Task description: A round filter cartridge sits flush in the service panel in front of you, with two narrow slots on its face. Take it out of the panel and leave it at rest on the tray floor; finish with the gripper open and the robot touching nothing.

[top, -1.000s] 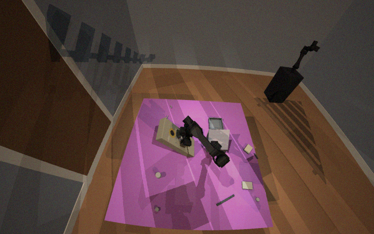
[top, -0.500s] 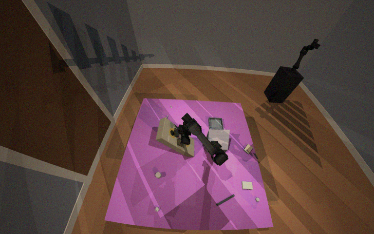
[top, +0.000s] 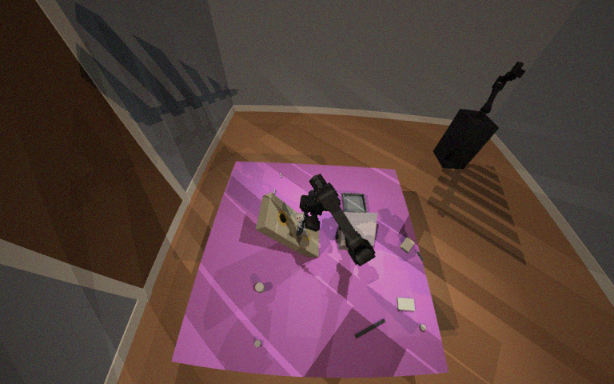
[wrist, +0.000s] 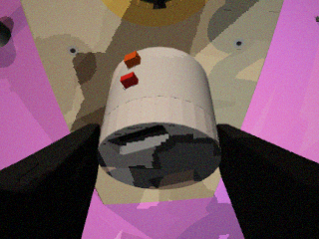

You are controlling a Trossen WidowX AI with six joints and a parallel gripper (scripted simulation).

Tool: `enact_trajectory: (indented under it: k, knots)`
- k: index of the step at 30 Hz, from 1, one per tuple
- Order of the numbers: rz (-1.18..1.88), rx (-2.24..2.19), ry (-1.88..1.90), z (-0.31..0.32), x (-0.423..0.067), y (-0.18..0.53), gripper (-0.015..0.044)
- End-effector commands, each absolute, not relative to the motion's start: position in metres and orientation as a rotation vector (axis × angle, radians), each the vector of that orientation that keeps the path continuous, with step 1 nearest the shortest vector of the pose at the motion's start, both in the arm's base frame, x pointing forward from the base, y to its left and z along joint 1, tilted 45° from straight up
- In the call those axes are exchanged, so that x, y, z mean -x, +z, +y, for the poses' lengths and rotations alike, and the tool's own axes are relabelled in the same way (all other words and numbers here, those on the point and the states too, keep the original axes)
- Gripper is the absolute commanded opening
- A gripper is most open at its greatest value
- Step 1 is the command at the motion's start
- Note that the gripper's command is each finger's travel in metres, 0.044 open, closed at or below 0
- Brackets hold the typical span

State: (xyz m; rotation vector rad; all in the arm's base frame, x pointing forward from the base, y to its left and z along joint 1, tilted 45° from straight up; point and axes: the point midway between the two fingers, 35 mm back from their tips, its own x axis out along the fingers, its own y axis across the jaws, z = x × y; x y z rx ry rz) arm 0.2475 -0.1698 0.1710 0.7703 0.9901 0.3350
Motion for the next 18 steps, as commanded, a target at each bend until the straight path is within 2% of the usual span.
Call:
enact_trajectory:
  k: [1, 18]
  knots:
    - [0.986, -0.772, 0.333, -0.177, -0.242, 0.179, 0.0]
    - [0.983, -0.702, 0.366, -0.234, -0.245, 0.111, 0.0]
